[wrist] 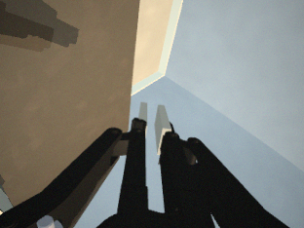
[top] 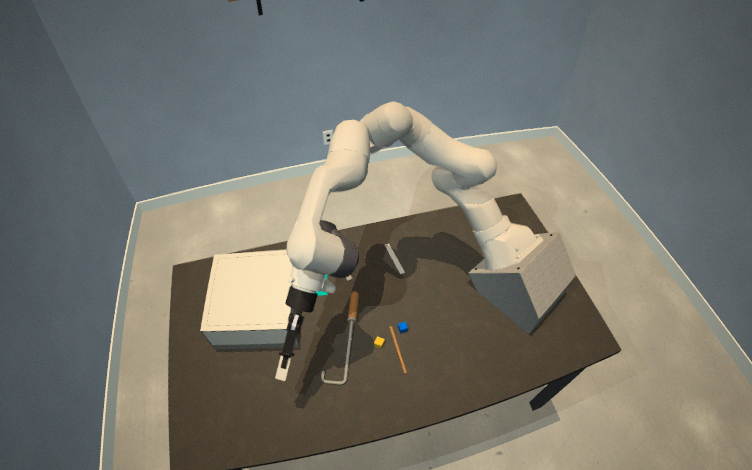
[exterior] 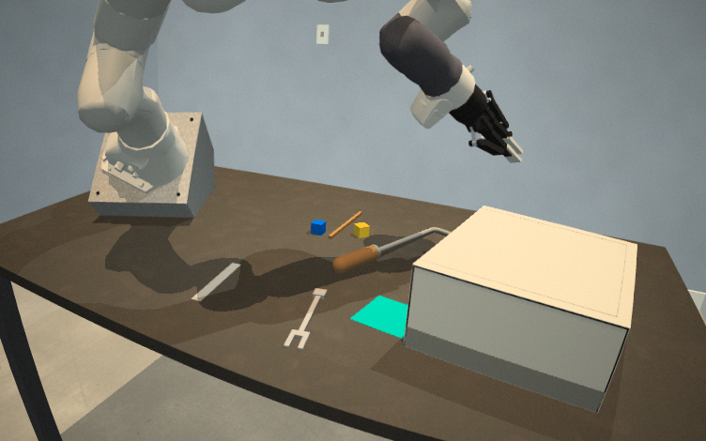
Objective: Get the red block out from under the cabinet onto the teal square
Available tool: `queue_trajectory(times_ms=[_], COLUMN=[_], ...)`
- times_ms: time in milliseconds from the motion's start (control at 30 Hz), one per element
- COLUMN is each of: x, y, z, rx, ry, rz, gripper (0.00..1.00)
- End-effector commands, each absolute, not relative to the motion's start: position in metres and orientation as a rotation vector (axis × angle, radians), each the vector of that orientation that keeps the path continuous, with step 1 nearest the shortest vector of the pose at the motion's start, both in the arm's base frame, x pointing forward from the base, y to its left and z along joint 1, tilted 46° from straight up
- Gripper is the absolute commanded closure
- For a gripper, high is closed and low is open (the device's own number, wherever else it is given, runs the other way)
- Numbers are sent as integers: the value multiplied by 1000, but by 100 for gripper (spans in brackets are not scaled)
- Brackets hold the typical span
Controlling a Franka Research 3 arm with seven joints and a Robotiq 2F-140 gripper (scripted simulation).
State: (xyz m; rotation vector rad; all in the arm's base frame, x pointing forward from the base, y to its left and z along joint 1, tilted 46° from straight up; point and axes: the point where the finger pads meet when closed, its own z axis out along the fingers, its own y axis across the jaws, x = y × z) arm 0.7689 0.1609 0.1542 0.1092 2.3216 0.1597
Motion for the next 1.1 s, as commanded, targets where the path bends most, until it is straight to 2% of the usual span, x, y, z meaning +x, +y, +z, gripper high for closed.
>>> queue_trajectory(times_ms=[0,33,67,167,200,333,367,467,500,600,633,733,767,833,867,933,967,1033,1067], x=[750,750,723,723,695,695,665,665,636,636,606,606,577,577,552,550,528,526,506], y=[132,132,118,118,102,102,86,86,70,70,54,54,38,38,25,23,11,10,0], z=[169,169,175,175,181,181,188,188,195,195,202,202,208,208,214,215,220,220,225], rx=[362,369,494,529,645,692,826,859,981,1028,1126,1192,1293,1348,1420,1490,1547,1614,1670], ry=[2252,2250,2226,2214,2187,2169,2126,2113,2065,2043,1999,1963,1910,1876,1835,1786,1752,1699,1660], rz=[86,84,43,33,-7,-22,-68,-79,-118,-135,-166,-190,-222,-244,-265,-294,-310,-338,-357], gripper=[100,100,100,100,100,100,100,100,100,100,100,100,100,100,100,100,100,100,100])
